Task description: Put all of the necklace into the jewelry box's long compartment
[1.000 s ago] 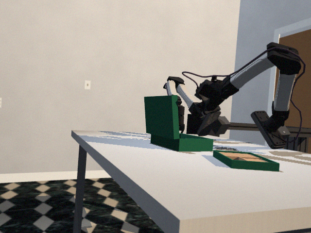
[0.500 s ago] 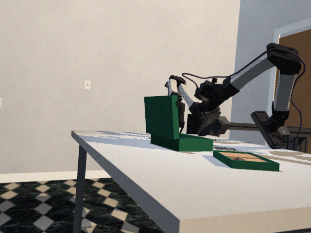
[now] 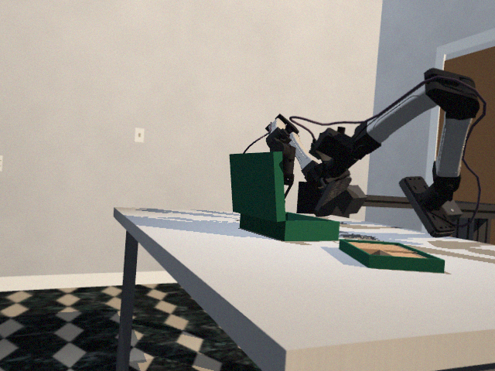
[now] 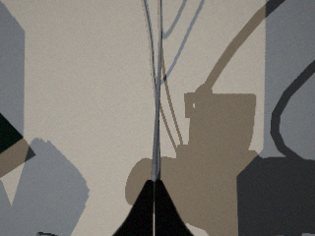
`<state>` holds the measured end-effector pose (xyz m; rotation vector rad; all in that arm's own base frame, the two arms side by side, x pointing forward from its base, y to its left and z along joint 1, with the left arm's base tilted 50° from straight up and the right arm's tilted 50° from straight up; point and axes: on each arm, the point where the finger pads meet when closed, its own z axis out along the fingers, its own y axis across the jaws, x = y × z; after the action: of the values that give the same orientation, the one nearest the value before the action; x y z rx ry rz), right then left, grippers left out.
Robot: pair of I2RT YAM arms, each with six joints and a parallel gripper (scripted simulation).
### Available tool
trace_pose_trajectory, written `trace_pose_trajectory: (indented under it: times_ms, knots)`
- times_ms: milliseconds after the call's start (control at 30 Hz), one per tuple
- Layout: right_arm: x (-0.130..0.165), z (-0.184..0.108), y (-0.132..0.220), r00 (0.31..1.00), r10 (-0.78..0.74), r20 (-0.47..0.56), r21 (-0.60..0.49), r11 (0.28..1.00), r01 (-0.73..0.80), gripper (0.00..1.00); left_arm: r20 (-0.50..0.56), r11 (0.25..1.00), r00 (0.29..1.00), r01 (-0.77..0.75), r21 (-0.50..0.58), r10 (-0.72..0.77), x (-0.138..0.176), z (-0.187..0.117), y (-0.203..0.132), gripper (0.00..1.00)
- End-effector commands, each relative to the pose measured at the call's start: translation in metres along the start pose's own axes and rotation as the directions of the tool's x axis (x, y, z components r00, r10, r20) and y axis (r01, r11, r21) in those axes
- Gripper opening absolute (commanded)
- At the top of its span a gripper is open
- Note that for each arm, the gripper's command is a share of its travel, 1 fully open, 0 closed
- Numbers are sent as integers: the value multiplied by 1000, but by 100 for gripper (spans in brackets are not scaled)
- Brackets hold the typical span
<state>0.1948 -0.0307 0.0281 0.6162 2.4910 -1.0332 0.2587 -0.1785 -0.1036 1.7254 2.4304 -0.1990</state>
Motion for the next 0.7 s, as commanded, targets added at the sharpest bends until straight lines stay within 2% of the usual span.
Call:
trace_pose_trajectory:
  times_ms: [0,100,400,667]
  knots:
    - [7,-30,-10,999,21,-47,61,998,-18,0,12,1000,1000,-1,-4,1,-4,-1,2,100]
    - [7,-36,-9,999,21,-47,61,998,-18,0,12,1000,1000,-1,-4,1,-4,-1,2,100]
    - [5,-80,-7,999,23,-46,63,998,-20,0,12,1000,1000,-1,-4,1,-4,-1,2,100]
    - [3,-92,-6,999,29,-45,56,998,-27,0,12,1000,1000,-1,-4,1,-4,-1,2,100]
